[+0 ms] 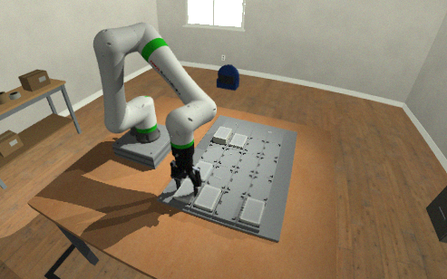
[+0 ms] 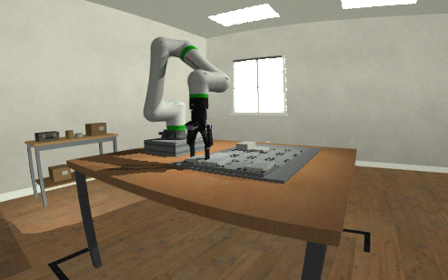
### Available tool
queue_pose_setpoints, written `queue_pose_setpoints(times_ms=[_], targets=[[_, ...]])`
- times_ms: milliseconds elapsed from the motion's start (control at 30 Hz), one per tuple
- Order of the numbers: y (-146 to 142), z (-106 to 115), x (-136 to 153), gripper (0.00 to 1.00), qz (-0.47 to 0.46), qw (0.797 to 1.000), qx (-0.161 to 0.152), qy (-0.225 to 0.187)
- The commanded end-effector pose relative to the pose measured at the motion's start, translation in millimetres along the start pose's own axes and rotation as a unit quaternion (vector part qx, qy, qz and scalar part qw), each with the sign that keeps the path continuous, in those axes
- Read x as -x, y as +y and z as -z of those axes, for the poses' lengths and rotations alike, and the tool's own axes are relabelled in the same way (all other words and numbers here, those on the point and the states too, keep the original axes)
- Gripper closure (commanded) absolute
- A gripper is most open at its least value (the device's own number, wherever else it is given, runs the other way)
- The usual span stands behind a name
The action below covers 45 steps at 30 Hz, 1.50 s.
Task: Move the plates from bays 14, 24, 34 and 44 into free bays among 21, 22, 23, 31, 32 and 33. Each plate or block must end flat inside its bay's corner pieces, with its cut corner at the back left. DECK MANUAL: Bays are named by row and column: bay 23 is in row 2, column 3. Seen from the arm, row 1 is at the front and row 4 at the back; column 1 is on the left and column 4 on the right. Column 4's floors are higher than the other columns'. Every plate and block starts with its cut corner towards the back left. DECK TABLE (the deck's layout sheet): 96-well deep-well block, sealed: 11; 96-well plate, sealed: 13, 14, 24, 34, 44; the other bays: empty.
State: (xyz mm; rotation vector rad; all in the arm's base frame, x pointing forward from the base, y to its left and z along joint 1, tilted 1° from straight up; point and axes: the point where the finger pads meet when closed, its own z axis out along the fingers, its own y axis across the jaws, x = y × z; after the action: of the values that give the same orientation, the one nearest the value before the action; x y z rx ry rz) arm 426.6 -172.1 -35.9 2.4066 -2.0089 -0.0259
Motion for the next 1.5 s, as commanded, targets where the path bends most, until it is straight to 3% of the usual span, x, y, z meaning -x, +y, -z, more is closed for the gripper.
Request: queue_pose_setpoints(times_ms=[0,1233,1267,1467], targets=[[-0.6,0.8,-0.4,0.40,0.000,1.000,-0.001,0.001],[-0.6,0.8,-0.4,0.43,0.000,1.000,-0.001,0.001],[-0.6,0.8,-0.4,0.90,0.000,1.000,-0.001,0.001],[-0.6,0.8,-0.4,0.90,0.000,1.000,-0.001,0.001]])
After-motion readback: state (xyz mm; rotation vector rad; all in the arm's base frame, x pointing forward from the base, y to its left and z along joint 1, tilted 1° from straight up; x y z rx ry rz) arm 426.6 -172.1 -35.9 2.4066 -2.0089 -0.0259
